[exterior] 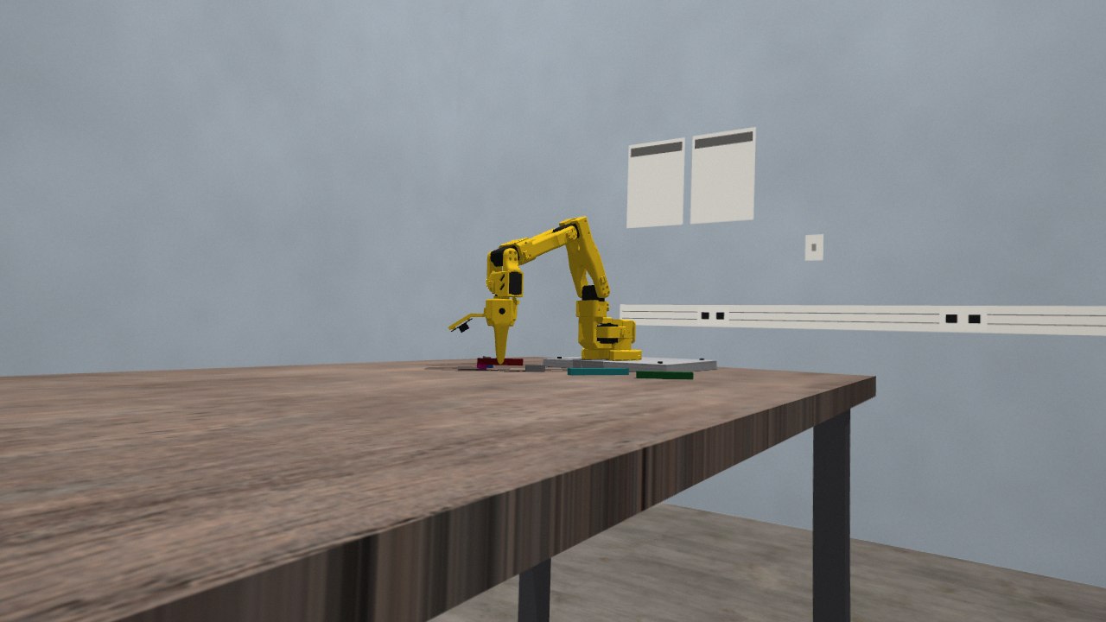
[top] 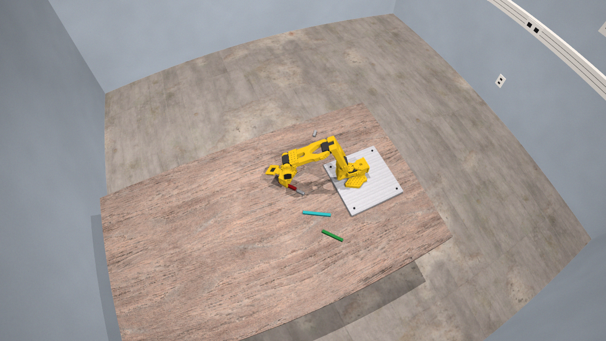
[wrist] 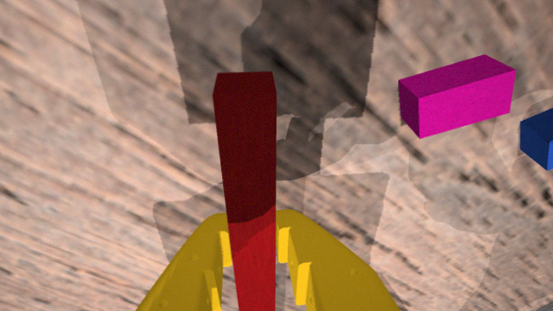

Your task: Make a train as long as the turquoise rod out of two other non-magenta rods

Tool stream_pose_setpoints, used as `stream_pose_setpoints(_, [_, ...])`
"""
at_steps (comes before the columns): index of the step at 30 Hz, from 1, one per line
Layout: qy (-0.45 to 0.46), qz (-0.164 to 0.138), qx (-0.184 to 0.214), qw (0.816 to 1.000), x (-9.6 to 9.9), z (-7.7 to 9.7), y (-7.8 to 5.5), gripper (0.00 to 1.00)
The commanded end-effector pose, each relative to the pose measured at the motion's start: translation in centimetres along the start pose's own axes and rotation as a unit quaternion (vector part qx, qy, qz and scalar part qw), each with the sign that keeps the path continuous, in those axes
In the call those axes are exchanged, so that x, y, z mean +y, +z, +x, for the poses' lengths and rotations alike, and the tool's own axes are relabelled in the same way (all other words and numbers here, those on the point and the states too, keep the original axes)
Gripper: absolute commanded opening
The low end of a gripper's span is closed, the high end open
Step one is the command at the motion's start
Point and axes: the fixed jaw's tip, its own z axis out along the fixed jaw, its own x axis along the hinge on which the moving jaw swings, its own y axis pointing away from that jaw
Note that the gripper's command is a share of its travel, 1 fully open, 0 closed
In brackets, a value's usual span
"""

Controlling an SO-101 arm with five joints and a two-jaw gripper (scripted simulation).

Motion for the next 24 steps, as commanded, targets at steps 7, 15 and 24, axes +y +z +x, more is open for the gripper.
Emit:
stream_pose_setpoints(7, [0.001,0.003,0.005,1.000,-0.02,0.08,0.19,0.00])
stream_pose_setpoints(15, [0.001,0.003,0.005,1.000,-0.02,0.08,0.20,0.00])
stream_pose_setpoints(24, [0.001,0.003,0.005,1.000,-0.02,0.08,0.43,0.00])
